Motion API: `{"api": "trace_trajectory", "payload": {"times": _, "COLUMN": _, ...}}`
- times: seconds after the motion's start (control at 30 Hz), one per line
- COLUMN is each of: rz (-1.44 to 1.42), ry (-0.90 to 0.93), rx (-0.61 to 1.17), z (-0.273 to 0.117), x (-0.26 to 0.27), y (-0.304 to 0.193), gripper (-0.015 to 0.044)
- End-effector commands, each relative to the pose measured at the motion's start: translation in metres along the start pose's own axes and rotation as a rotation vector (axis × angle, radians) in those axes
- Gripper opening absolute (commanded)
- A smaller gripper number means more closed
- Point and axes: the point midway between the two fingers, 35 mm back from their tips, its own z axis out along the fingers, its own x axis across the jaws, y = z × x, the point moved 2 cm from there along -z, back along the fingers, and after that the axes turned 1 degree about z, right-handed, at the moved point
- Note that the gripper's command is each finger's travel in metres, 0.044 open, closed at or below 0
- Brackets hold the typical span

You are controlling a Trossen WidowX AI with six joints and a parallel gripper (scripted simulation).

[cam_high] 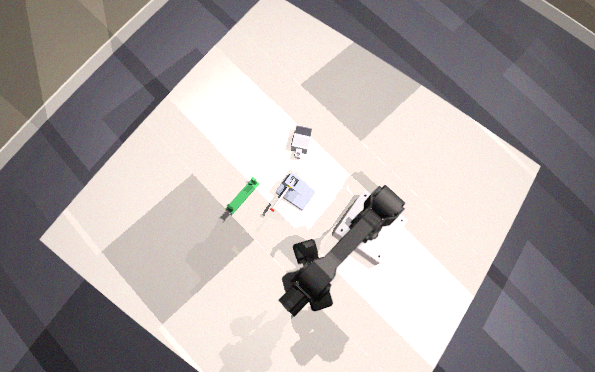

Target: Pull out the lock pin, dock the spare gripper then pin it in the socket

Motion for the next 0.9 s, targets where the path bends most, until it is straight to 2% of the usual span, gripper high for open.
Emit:
{"api": "trace_trajectory", "payload": {"times": 0.0, "rz": -0.062, "ry": 0.029, "rx": 0.006, "z": 0.002, "x": -0.019, "y": 0.013, "gripper": 0.0300}}
{"api": "trace_trajectory", "payload": {"times": 0.43, "rz": -0.309, "ry": 0.109, "rx": -0.031, "z": 0.012, "x": -0.113, "y": 0.048, "gripper": 0.0300}}
{"api": "trace_trajectory", "payload": {"times": 0.87, "rz": -0.552, "ry": 0.122, "rx": -0.113, "z": 0.026, "x": -0.221, "y": 0.042, "gripper": 0.0300}}
